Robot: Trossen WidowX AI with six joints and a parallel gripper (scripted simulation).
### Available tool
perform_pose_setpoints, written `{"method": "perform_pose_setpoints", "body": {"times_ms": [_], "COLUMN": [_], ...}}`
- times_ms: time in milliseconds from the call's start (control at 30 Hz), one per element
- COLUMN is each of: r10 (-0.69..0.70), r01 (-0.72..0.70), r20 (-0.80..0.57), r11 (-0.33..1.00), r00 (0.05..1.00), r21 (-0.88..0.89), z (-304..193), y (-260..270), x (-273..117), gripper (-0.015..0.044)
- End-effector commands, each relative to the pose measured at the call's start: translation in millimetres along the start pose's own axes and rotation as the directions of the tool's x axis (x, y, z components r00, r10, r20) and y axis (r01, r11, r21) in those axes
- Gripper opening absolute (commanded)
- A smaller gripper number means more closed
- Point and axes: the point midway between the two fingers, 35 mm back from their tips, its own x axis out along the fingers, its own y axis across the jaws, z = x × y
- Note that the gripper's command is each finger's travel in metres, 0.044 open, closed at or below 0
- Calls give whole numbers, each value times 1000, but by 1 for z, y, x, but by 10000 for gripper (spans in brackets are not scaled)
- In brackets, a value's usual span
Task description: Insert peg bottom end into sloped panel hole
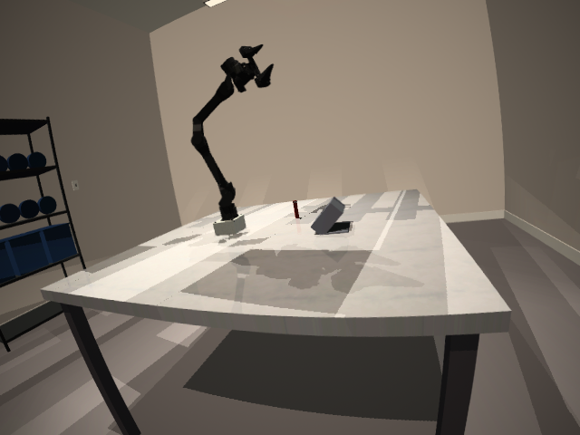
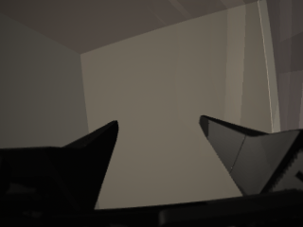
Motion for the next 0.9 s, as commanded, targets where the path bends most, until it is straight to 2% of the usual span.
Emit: {"method": "perform_pose_setpoints", "body": {"times_ms": [0, 433, 867], "r10": [-55, -379, -698], "r01": [55, 385, 711], "r20": [-54, -236, -299], "r11": [998, 923, 698], "r00": [997, 895, 650], "r21": [-5, -19, -86], "z": [-20, -96, -132], "y": [-26, -161, -294], "x": [6, 10, -29], "gripper": [440, 440, 440]}}
